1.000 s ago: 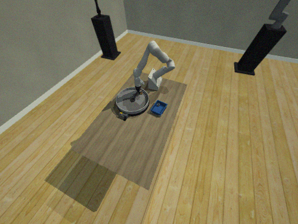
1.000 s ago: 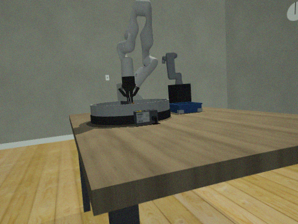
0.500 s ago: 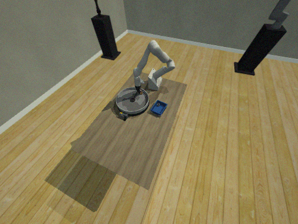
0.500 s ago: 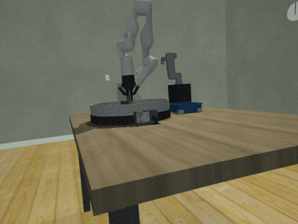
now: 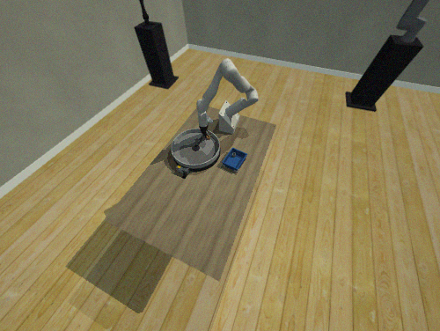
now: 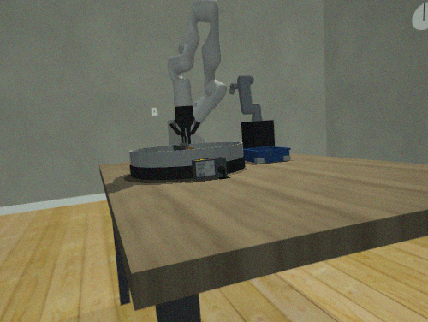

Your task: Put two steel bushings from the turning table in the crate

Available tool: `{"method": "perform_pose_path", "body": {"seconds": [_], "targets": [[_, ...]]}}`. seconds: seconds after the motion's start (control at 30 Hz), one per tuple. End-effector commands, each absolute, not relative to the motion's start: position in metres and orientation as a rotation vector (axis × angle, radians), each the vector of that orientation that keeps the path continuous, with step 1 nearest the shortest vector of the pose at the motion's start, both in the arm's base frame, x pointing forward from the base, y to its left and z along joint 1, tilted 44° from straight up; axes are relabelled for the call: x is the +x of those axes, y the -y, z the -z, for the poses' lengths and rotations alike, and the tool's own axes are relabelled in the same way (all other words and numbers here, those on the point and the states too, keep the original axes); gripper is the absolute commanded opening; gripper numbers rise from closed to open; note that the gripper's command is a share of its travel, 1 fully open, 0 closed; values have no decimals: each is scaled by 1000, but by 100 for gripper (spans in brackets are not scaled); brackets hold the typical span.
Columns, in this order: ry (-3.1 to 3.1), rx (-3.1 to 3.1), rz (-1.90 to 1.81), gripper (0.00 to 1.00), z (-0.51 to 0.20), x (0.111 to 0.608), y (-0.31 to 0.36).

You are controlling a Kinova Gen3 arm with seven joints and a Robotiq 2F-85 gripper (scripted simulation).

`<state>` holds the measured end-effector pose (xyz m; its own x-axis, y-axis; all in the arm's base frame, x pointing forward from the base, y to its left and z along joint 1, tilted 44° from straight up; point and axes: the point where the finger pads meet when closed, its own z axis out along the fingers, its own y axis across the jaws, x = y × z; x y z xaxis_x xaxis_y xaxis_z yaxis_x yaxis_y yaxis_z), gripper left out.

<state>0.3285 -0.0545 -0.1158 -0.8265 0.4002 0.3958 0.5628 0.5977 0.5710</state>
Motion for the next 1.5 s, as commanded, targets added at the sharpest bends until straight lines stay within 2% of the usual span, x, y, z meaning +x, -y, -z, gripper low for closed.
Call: {"method": "perform_pose_path", "body": {"seconds": [0.0,1.47], "targets": [[2602,-798,1046,0,115,329,56],[2602,-798,1046,0,99,329,71]]}}
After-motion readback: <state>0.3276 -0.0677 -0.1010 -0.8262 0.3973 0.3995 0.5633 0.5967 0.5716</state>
